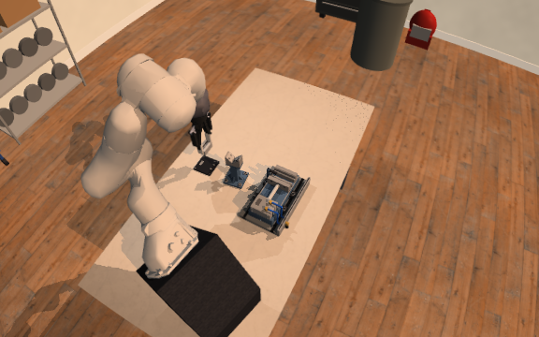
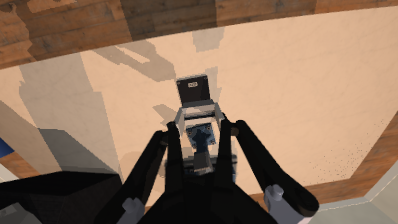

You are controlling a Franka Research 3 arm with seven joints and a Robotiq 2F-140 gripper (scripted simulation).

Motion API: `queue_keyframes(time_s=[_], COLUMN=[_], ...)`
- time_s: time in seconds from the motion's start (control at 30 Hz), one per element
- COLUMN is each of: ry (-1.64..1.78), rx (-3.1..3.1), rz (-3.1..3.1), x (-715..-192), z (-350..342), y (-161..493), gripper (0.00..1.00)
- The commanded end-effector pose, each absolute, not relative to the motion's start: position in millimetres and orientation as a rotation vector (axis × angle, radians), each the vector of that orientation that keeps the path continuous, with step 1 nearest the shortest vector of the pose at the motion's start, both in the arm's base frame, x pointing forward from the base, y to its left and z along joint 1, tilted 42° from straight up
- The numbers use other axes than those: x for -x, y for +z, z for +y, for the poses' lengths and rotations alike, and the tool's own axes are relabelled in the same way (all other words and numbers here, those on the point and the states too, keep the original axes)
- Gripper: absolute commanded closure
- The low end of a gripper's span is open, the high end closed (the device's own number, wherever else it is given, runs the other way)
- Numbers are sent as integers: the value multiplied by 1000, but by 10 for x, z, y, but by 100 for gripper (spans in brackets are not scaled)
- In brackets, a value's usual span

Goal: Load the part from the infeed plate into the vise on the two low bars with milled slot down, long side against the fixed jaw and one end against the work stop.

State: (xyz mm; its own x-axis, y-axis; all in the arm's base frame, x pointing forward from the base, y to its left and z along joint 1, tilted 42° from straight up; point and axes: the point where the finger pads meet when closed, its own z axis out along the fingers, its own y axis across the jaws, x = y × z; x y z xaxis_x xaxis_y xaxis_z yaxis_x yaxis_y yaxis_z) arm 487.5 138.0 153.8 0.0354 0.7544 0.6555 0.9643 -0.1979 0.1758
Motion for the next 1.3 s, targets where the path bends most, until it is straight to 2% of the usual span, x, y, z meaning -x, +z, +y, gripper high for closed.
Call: queue_keyframes(time_s=[0.0,0.63,1.27], ry=[-905,-905,-905], rx=[1975,1975,1975], rz=[-1790,-1790,-1790], x=[-4761,-4594,-4536], z=[1277,842,691], y=[1602,2120,2300], gripper=[100,100,100])
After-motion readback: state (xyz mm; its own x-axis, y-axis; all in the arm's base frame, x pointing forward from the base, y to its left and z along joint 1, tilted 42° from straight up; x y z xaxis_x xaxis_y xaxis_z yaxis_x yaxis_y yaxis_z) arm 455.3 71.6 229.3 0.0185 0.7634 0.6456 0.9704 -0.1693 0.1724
